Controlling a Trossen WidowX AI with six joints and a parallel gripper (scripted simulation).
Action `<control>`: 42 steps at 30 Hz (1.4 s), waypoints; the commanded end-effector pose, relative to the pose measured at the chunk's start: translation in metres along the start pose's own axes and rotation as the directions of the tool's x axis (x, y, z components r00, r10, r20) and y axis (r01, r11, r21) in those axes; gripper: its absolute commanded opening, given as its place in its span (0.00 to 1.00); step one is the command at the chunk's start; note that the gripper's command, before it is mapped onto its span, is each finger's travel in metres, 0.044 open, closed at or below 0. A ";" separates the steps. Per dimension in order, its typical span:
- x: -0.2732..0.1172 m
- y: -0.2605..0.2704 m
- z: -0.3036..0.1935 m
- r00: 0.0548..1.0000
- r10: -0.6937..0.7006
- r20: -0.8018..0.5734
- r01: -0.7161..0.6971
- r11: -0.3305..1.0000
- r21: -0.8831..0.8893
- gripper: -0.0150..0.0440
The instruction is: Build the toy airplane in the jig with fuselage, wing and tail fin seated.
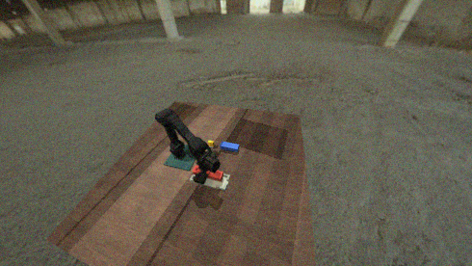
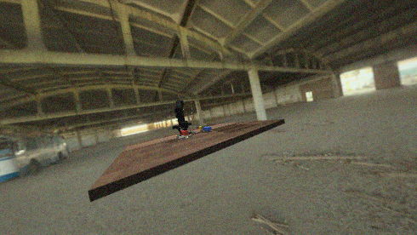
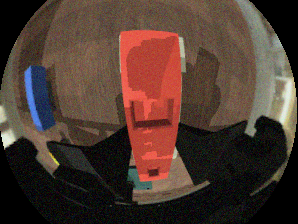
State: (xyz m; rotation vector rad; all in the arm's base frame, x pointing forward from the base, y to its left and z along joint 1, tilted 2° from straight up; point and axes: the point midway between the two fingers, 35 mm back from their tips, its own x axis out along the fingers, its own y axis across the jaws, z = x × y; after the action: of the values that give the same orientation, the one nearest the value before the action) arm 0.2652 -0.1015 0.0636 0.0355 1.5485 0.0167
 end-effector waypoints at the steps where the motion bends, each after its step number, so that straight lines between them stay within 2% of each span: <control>1: 0.005 -0.001 -0.001 1.000 -0.004 -0.005 0.004 1.000 -0.005 0.59; 8: 0.003 0.000 -0.001 1.000 0.001 -0.003 -0.001 1.000 0.000 0.53; 13: 0.003 0.000 -0.001 1.000 0.001 -0.003 -0.001 1.000 0.000 0.31; 29: 0.003 0.000 -0.001 1.000 0.001 -0.003 -0.001 1.000 0.000 1.00; 38: 0.001 0.000 0.000 1.000 0.001 -0.003 -0.001 1.000 0.000 1.00; 42: -0.043 -0.002 0.005 1.000 -0.001 -0.003 0.001 1.000 -0.002 1.00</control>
State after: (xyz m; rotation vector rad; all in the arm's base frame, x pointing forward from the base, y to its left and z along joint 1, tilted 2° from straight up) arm 0.2638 -0.1012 0.0750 0.0440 1.5714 0.0232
